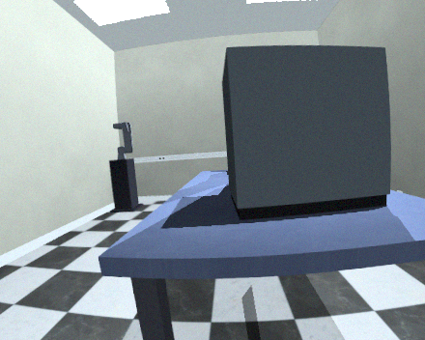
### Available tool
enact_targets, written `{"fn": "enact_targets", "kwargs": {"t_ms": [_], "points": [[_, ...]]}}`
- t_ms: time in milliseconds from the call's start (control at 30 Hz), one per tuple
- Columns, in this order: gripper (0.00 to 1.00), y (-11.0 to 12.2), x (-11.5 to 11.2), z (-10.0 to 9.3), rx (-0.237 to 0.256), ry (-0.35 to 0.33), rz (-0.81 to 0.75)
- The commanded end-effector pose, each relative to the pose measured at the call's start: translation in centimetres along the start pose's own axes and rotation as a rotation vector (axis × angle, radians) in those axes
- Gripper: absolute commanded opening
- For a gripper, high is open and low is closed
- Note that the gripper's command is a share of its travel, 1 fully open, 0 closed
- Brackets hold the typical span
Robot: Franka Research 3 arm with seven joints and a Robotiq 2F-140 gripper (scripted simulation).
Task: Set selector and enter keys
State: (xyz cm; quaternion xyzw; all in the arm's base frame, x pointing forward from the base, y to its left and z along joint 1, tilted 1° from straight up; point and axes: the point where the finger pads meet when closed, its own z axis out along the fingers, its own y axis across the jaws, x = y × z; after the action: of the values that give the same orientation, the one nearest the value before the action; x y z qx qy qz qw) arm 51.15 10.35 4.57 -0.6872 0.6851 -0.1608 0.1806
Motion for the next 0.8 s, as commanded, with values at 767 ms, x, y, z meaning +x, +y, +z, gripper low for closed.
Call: {"fn": "enact_targets", "kwargs": {"t_ms": [767], "points": [[0.1,0.0,0.3,-1.7,-0.011,0.006,-0.012]]}}
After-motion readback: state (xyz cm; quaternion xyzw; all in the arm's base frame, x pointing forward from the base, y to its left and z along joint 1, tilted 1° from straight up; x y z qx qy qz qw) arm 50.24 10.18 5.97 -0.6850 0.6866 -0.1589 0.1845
